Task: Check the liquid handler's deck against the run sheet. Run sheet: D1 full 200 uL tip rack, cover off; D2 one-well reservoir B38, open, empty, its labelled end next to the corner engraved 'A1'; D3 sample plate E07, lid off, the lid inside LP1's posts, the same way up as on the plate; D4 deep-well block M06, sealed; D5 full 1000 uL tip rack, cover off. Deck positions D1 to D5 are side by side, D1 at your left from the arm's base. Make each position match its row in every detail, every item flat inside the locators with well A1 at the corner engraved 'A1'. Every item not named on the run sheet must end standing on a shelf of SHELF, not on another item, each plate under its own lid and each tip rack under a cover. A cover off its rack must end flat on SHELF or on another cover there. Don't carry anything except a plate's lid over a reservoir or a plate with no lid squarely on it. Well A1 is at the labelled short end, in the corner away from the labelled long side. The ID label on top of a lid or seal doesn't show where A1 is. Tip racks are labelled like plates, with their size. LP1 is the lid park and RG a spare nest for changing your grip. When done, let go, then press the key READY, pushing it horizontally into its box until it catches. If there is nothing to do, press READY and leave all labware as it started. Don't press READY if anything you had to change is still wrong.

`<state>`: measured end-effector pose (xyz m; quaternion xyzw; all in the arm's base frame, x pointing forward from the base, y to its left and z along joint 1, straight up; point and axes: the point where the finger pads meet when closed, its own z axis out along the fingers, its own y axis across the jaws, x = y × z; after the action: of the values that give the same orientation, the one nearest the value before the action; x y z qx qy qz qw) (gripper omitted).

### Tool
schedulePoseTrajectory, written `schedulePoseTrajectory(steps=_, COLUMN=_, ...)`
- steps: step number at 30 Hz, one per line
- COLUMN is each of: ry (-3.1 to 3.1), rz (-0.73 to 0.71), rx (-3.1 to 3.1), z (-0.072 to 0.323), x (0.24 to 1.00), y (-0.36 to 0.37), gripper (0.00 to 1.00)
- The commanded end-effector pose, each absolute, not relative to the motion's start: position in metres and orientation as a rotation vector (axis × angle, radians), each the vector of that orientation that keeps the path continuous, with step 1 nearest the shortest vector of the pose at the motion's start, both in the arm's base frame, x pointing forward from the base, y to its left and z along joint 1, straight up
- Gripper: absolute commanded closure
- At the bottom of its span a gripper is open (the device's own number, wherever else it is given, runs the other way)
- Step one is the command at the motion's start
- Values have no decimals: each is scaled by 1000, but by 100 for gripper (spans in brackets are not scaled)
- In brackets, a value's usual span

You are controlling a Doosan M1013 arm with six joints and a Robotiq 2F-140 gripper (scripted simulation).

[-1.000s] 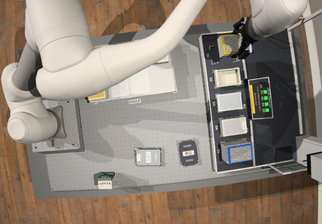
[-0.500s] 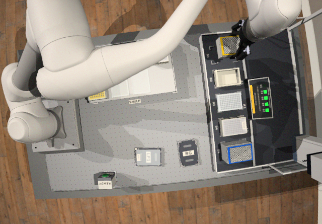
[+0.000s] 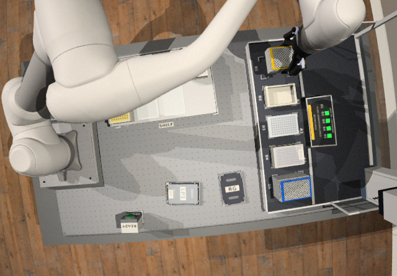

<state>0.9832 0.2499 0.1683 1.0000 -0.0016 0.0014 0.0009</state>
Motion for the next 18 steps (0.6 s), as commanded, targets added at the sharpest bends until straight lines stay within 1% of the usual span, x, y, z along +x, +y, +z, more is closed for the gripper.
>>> schedulePoseTrajectory(steps=1, ry=-5, rz=7, rx=3141, z=166, x=983, y=250, gripper=90)
schedulePoseTrajectory(steps=18, ry=-5, rz=7, rx=3141, z=141, x=984, y=250, gripper=90)
